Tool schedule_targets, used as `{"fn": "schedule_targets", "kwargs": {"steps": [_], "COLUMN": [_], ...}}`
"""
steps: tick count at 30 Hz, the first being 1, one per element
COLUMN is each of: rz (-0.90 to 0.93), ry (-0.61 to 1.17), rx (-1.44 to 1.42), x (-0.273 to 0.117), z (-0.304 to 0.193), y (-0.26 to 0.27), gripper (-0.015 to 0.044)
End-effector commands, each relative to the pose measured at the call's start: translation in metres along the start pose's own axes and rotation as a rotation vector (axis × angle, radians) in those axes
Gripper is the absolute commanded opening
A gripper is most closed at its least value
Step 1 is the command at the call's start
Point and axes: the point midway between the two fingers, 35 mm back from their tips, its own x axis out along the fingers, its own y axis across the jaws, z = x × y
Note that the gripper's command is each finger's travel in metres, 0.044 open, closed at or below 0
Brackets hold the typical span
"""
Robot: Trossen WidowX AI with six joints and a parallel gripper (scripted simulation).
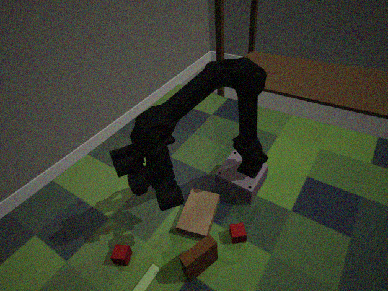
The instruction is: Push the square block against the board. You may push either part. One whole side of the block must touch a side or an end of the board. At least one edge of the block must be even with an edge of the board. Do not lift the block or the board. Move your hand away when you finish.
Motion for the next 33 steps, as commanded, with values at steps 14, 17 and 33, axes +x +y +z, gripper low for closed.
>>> {"fn": "schedule_targets", "kwargs": {"steps": [14, 17, 33], "rz": [0.005, 0.006, 0.009], "ry": [-0.003, -0.004, -0.006], "rx": [-0.569, -0.674, -1.218], "x": [-0.002, -0.002, -0.002], "z": [0.0, 0.0, -0.006], "y": [0.038, 0.045, 0.081], "gripper": [0.0, 0.0, 0.0]}}
